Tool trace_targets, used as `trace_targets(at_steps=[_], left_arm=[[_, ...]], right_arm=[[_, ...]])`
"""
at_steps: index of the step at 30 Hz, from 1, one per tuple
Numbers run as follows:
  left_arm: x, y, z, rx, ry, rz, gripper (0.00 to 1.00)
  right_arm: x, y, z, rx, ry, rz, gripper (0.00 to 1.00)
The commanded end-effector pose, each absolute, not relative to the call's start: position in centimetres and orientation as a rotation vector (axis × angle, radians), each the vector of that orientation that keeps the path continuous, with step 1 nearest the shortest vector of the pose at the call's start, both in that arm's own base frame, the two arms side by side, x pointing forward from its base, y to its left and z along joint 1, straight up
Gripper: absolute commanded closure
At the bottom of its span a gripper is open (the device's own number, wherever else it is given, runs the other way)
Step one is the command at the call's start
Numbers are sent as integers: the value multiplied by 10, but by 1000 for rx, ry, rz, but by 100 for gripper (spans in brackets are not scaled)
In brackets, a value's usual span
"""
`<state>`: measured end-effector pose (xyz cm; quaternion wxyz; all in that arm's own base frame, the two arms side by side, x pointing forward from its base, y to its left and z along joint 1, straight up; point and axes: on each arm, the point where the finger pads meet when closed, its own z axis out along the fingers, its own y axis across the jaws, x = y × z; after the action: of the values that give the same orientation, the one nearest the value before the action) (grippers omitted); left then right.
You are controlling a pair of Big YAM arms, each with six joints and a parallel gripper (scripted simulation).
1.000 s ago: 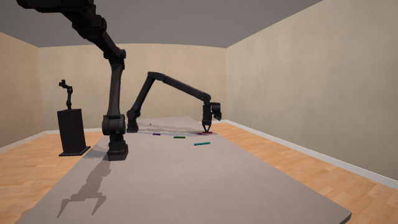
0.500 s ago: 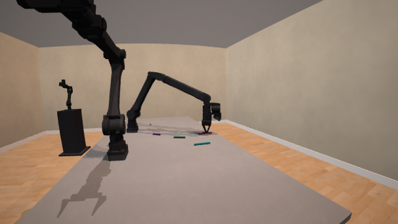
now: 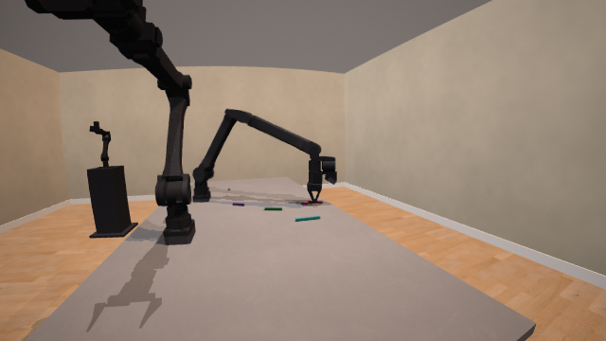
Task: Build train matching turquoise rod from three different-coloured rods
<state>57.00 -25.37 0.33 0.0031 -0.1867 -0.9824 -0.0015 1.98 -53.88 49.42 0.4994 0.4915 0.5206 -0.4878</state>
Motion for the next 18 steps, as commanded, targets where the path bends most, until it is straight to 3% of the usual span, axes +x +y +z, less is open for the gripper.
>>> trace_targets(at_steps=[1, 18], left_arm=[[578, -253, 28, -610, -3124, 17, 96], [595, -260, 46, -619, -3163, 32, 96]], right_arm=[[17, -545, 501, 1185, 1224, -1185, 0], [17, -545, 501, 1185, 1224, -1185, 0]])
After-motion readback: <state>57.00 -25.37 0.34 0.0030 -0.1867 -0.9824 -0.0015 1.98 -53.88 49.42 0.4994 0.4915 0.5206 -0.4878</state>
